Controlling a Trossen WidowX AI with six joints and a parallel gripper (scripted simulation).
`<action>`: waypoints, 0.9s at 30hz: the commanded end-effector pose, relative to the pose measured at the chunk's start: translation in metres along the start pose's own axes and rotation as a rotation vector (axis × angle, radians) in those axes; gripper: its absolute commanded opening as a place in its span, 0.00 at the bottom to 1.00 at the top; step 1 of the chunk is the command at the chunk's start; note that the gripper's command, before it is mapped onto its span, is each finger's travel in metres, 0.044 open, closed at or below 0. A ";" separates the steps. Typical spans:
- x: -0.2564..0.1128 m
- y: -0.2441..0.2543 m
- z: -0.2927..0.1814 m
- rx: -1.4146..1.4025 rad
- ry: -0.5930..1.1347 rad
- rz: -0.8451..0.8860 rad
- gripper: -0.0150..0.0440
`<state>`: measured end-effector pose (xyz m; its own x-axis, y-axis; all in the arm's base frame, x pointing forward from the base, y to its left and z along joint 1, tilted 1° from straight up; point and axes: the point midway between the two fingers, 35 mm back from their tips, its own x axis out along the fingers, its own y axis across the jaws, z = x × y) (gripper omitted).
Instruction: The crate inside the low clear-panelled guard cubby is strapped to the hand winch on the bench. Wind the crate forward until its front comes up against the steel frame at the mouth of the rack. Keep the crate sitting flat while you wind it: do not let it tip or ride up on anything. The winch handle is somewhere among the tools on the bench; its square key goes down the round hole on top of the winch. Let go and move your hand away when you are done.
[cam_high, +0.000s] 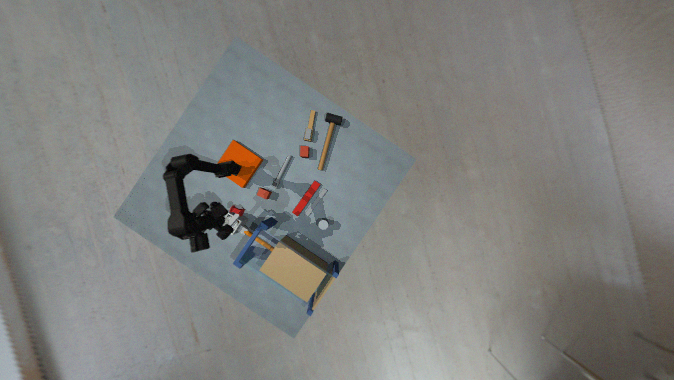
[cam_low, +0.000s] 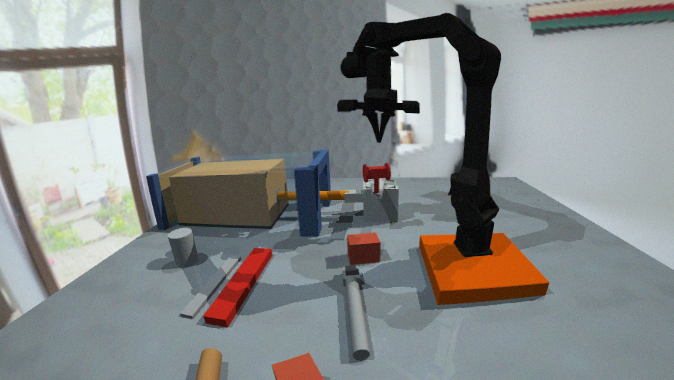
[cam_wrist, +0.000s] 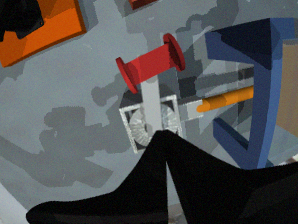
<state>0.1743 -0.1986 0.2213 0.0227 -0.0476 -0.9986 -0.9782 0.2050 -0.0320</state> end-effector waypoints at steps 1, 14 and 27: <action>0.000 0.000 0.000 0.014 0.000 0.000 0.30; 0.008 -0.003 0.035 1.085 -0.004 0.033 0.88; 0.009 -0.003 0.040 1.212 -0.002 0.037 1.00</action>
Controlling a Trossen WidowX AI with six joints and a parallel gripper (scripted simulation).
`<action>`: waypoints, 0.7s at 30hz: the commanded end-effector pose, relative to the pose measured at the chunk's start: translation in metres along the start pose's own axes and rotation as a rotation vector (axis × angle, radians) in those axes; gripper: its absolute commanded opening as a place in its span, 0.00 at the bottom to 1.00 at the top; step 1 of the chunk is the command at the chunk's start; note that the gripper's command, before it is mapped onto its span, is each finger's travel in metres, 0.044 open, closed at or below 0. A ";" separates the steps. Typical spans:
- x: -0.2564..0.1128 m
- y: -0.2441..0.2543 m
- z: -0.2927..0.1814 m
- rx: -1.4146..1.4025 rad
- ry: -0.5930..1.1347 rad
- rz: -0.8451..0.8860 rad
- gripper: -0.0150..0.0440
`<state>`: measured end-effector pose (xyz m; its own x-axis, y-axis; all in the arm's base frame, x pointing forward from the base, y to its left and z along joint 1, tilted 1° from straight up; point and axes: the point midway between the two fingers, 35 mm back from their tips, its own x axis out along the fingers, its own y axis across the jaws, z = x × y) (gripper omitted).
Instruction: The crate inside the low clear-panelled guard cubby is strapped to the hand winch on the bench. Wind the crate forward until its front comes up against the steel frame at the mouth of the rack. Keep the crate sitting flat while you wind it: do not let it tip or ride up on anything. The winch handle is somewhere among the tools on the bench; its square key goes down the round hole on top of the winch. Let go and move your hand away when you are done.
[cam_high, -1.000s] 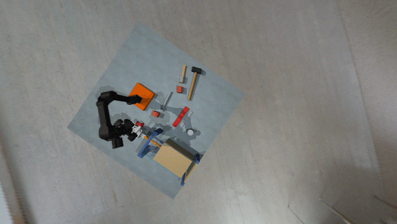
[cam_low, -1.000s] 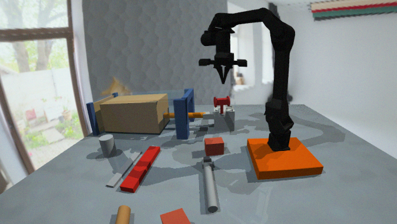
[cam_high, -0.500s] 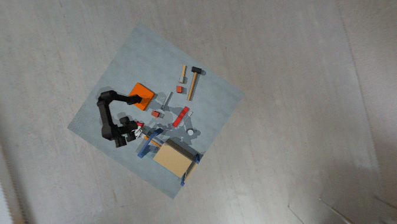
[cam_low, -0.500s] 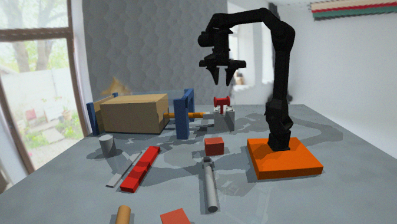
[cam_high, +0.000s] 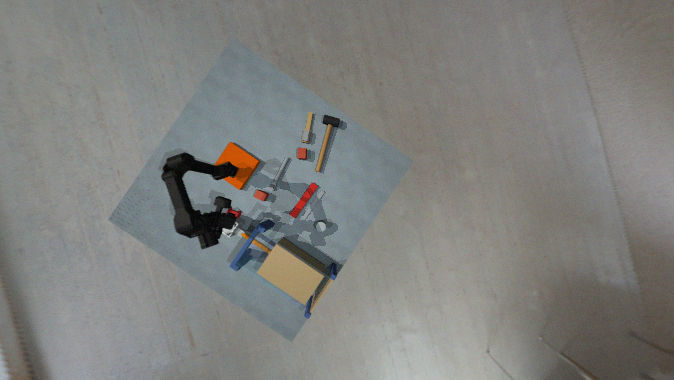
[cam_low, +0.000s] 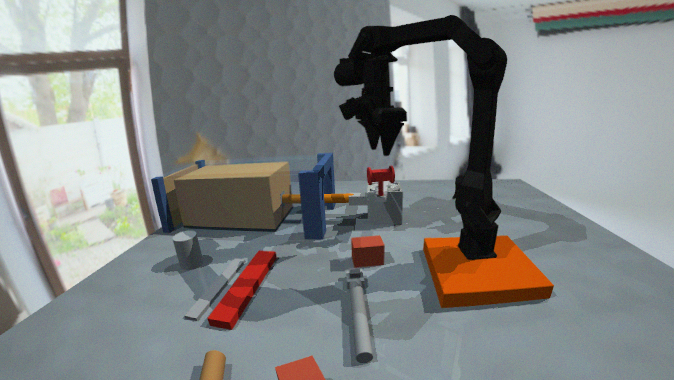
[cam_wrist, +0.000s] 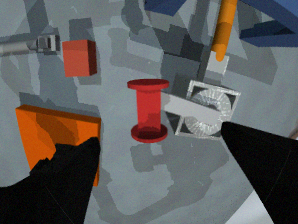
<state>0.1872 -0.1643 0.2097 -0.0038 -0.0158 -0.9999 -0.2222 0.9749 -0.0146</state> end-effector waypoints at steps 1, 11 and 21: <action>-0.001 0.003 -0.001 0.073 -0.003 -0.006 1.00; 0.005 0.003 0.000 0.073 -0.003 -0.006 1.00; 0.021 0.001 0.001 0.073 -0.003 -0.006 1.00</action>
<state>0.1886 -0.1635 0.1941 0.0011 -0.0202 -0.9998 -0.1562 0.9875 -0.0201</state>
